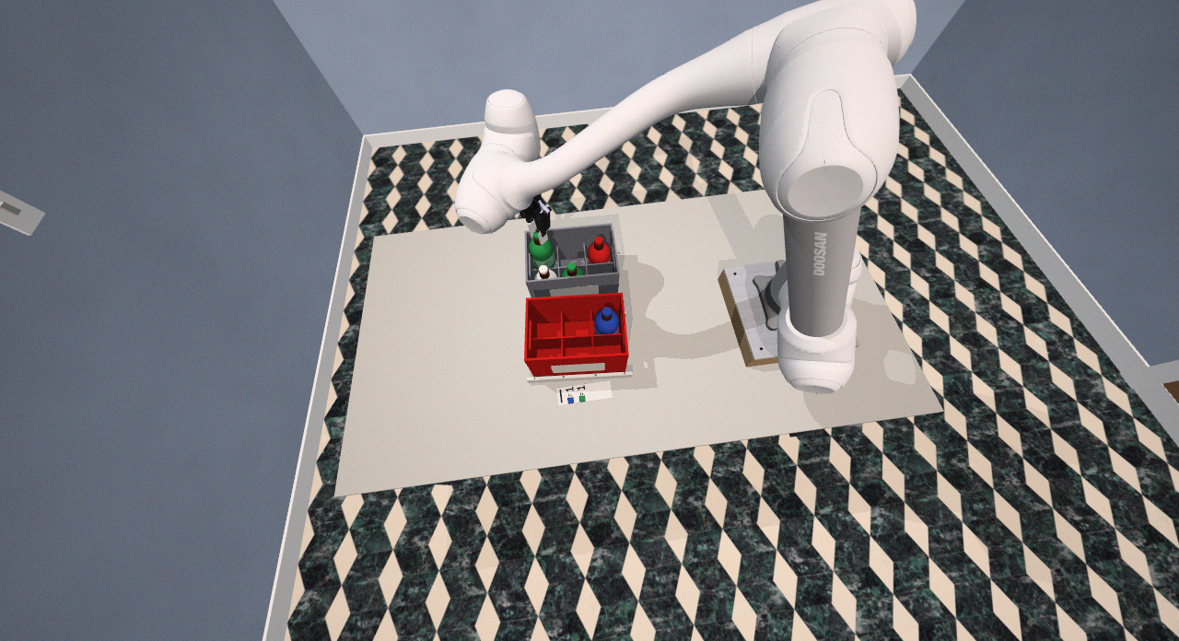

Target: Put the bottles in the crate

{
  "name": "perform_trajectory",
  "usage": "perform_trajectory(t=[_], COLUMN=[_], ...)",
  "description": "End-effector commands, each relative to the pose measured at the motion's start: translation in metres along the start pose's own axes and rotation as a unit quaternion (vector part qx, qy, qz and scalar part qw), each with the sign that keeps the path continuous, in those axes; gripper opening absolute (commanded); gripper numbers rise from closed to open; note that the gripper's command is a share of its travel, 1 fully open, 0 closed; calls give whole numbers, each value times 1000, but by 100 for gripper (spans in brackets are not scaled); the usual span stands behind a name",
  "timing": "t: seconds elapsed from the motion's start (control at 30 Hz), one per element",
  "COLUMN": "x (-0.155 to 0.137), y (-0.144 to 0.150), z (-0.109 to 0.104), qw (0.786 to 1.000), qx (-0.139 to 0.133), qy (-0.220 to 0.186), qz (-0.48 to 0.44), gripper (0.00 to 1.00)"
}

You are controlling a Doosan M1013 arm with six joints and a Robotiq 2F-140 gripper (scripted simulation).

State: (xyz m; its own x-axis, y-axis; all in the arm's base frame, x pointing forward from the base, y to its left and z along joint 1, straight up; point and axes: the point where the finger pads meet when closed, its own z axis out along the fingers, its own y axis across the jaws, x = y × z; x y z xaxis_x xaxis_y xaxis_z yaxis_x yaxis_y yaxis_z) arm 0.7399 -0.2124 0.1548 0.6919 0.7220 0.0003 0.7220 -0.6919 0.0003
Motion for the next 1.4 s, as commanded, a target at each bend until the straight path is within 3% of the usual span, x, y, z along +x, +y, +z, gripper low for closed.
perform_trajectory(t=[0.0,1.37], x=[0,0], y=[0,0], z=[-6,-68], qw=[1000,1000], qx=[0,0], qy=[0,0], qz=[0,0], gripper=[0,0])
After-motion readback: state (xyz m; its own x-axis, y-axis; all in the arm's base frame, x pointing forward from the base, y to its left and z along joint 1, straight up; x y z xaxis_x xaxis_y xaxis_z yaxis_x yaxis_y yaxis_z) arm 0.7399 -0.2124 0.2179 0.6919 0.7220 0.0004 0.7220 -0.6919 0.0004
